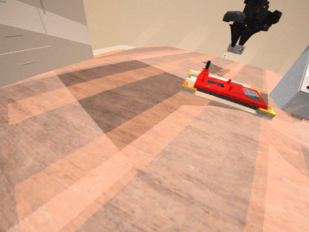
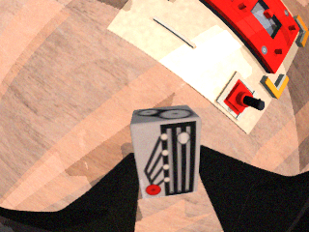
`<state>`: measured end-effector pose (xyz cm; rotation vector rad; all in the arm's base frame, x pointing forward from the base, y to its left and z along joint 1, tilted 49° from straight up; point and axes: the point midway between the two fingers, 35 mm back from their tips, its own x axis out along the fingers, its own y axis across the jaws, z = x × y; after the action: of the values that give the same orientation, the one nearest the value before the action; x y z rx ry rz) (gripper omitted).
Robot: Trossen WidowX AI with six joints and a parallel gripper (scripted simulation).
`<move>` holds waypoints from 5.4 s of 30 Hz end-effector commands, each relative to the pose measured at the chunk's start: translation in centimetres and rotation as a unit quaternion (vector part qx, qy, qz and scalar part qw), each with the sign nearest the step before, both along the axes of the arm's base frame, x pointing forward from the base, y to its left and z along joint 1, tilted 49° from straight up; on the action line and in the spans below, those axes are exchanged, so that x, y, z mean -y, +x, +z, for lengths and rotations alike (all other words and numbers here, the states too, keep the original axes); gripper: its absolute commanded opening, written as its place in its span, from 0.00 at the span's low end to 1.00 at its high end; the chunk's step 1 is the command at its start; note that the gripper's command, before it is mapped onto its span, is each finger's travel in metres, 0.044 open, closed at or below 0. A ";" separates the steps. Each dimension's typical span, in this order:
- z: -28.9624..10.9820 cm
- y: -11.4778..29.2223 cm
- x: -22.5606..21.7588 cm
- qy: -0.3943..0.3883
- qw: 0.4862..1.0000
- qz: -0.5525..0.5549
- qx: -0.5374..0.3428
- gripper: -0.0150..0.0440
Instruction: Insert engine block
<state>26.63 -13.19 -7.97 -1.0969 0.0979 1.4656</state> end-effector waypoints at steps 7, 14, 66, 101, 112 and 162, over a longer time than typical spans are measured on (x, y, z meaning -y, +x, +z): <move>1.7 -0.5 1.7 -0.006 1.000 0.001 0.007 0.25; 2.5 0.7 0.6 -0.019 0.999 0.022 0.029 0.25; 9.4 7.3 -11.6 -0.077 0.948 0.203 0.231 0.25; 11.8 8.0 -16.0 -0.077 0.917 0.256 0.295 0.52; 11.9 8.0 -16.1 -0.076 0.917 0.257 0.295 0.52; 11.6 8.2 -16.5 -0.076 0.914 0.263 0.300 0.52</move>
<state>34.81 3.23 3.68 -1.7526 -0.5581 1.5295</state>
